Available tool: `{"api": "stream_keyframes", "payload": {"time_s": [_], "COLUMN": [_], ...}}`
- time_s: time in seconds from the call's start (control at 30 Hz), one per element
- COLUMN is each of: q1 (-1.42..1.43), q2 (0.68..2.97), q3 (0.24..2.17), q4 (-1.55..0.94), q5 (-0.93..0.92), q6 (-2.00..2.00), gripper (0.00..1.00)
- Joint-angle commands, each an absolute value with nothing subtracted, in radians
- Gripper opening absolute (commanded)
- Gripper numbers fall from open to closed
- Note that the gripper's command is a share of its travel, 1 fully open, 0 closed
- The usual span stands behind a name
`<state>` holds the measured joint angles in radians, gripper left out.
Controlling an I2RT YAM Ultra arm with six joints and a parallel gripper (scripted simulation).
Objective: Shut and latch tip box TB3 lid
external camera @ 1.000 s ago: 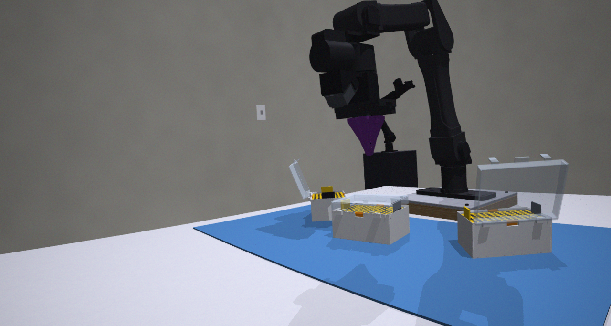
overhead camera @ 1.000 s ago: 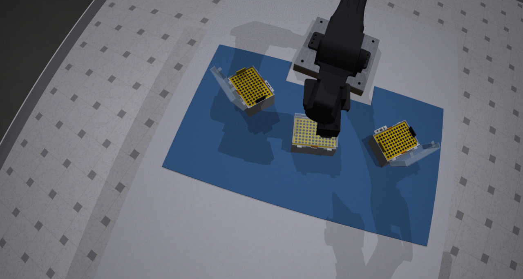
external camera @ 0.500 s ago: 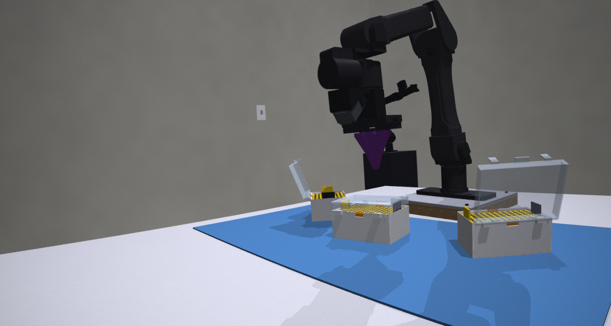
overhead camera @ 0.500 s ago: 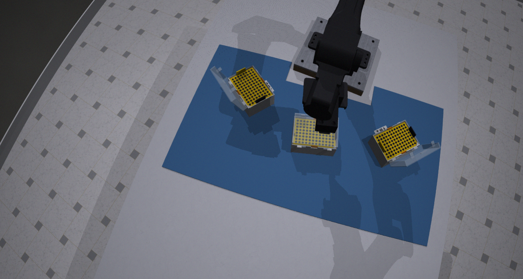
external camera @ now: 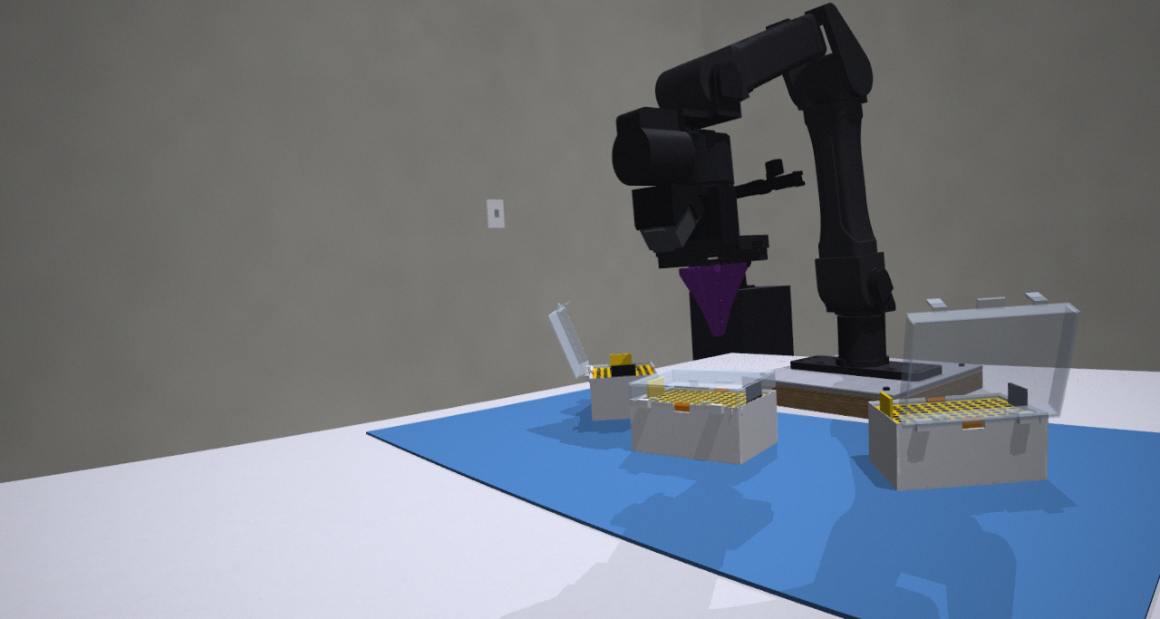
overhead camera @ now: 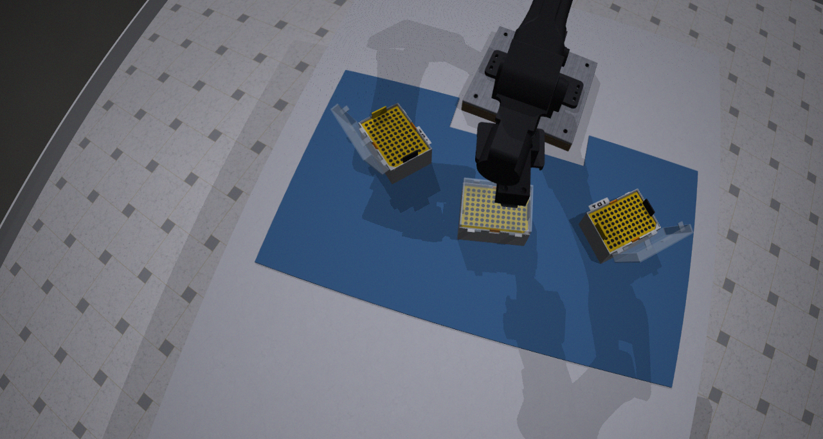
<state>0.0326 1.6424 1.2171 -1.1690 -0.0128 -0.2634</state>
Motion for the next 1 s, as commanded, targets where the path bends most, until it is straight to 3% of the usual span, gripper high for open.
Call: {"api": "stream_keyframes", "payload": {"time_s": [0.0,0.97], "q1": [0.032,0.033], "q2": [1.632,1.645], "q3": [1.221,1.168], "q4": [-1.149,-1.083], "q5": [-0.013,-0.013], "q6": [-0.264,-0.263], "gripper": [0.0,0.0]}}
